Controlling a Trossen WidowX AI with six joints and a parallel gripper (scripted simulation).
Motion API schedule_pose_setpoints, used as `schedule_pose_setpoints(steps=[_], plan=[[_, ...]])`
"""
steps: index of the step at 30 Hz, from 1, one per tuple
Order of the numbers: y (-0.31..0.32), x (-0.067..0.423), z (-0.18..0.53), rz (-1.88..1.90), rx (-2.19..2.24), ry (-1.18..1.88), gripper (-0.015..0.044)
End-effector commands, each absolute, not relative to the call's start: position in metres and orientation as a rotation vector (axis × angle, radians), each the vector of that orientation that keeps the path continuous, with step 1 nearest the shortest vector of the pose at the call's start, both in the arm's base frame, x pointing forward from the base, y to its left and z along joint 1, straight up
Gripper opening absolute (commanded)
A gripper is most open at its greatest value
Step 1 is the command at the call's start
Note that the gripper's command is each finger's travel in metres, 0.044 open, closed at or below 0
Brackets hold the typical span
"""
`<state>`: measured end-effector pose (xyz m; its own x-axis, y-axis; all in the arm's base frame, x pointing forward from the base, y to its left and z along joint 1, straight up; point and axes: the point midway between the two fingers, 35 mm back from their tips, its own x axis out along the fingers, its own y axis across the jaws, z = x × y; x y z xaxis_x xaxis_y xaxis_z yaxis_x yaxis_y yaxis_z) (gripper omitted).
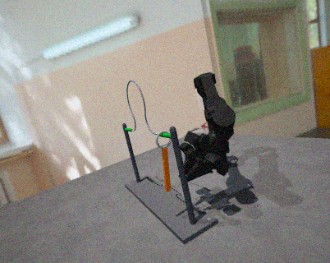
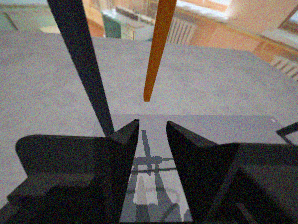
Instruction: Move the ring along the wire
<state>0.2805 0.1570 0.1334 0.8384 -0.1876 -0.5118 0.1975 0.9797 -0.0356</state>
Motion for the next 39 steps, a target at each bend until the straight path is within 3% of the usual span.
schedule_pose_setpoints(steps=[1,8,39], plan=[[0.161,0.269,0.143,-0.205,0.030,0.533,0.0160],[0.164,0.246,0.157,-0.207,0.029,0.530,0.0160],[0.164,0.245,0.157,-0.207,0.029,0.530,0.0160]])
